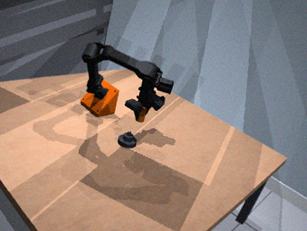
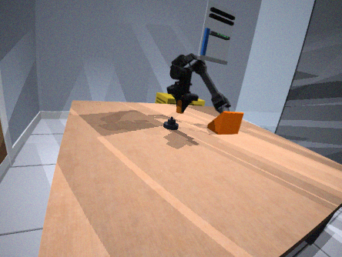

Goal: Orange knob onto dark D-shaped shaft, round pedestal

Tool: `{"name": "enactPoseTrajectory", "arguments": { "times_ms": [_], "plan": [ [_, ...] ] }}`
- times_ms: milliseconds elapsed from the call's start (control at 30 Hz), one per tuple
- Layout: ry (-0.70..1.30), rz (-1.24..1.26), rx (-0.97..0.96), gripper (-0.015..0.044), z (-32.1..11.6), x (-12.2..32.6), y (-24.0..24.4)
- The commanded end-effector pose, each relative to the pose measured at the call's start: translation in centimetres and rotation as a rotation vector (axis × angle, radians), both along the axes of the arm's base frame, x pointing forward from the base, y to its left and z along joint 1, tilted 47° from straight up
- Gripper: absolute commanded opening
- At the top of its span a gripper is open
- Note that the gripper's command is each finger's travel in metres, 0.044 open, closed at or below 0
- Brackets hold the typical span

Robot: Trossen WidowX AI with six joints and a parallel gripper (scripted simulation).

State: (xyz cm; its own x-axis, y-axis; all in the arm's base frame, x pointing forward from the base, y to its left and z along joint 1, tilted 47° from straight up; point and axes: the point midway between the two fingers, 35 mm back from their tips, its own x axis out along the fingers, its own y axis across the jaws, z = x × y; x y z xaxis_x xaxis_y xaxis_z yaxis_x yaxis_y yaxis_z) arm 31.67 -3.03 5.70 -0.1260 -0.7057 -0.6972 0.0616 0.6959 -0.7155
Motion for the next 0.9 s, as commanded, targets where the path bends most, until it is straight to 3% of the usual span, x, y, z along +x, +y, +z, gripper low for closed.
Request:
{"name": "enactPoseTrajectory", "arguments": {
  "times_ms": [0,500,867],
  "plan": [
    [-0.007,0.008,-0.004,0.0000,0.8,0.1,-1.1],
    [-0.003,0.001,-0.025,0.0000,3.0,-0.2,-5.2],
    [-0.003,0.001,-0.026,0.0000,1.7,-0.5,-6.6]
  ]
}}
